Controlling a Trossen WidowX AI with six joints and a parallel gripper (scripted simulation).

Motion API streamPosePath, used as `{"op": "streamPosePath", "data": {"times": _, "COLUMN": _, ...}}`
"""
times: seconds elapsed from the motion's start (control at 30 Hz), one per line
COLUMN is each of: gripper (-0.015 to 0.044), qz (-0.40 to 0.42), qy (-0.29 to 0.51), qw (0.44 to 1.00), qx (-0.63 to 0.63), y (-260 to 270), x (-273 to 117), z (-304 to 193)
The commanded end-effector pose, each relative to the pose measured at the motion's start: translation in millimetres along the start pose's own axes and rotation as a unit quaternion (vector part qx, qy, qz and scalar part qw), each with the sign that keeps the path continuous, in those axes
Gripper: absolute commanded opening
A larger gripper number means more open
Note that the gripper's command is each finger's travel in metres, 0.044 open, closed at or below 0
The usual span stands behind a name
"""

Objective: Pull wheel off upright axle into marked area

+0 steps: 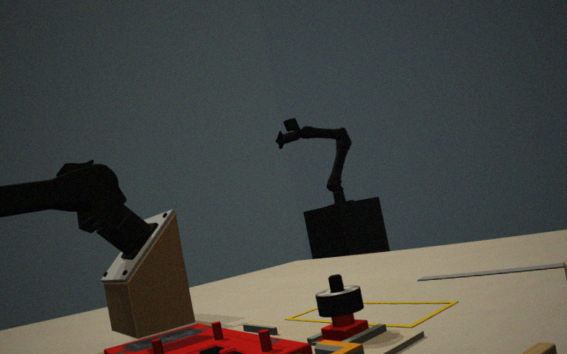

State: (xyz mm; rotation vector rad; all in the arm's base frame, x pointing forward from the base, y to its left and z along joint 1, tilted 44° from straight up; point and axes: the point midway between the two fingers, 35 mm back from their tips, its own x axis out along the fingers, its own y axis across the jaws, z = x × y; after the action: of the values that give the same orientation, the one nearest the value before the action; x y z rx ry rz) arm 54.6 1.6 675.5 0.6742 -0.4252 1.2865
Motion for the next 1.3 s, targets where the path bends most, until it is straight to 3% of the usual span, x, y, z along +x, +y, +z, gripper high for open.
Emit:
{"op": "streamPosePath", "data": {"times": 0.0, "gripper": 0.0374, "qz": -0.001, "qy": 0.001, "qw": 1.0, "qx": 0.0, "y": 0, "x": 0, "z": -1}}
{"op": "streamPosePath", "data": {"times": 0.1, "gripper": 0.03, "qz": -0.008, "qy": 0.011, "qw": 1.0, "qx": -0.005, "y": 3, "x": 8, "z": -9}}
{"op": "streamPosePath", "data": {"times": 0.67, "gripper": 0.03, "qz": -0.127, "qy": 0.141, "qw": 0.982, "qx": 0.004, "y": -4, "x": 87, "z": -135}}
{"op": "streamPosePath", "data": {"times": 1.27, "gripper": 0.03, "qz": -0.343, "qy": 0.249, "qw": 0.904, "qx": 0.05, "y": -97, "x": 125, "z": -289}}
